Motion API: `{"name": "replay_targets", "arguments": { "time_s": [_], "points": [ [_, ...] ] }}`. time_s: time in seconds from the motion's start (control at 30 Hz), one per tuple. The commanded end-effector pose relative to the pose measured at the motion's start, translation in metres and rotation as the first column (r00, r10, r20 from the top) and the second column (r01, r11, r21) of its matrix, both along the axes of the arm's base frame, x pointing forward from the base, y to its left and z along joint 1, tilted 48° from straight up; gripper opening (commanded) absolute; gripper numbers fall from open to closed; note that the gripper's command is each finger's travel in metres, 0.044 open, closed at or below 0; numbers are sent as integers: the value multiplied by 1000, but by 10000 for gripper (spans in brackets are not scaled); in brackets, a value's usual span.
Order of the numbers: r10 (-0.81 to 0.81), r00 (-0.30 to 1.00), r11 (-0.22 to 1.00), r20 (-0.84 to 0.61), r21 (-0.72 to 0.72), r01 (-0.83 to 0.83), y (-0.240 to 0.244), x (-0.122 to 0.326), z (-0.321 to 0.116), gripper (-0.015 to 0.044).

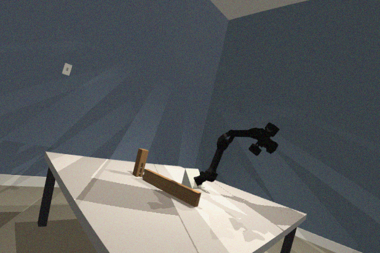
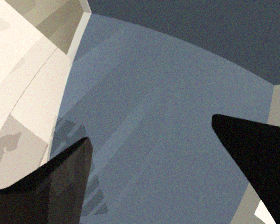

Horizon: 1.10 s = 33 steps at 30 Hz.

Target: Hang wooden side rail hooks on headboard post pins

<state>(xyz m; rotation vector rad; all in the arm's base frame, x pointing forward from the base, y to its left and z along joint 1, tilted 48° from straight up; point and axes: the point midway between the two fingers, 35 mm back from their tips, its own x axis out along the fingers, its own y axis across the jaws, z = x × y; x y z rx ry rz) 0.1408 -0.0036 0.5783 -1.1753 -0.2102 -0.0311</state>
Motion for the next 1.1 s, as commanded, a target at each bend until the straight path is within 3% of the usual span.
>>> {"name": "replay_targets", "arguments": {
  "time_s": [0.0, 0.27, 0.53, 0.8, 1.07],
  "points": [
    [-14, 1000, 999, -2, 38, 14, 38, 20, -6, 440],
    [-40, 999, 994, -21, 105, 42, 93, 81, -33, 440],
    [-58, 997, 983, -54, 172, 67, 114, 151, -78, 440],
    [-75, 991, 962, -107, 253, 100, 103, 221, -138, 440],
    [-93, 978, 922, -188, 355, 156, 64, 282, -216, 440]
  ]
}}
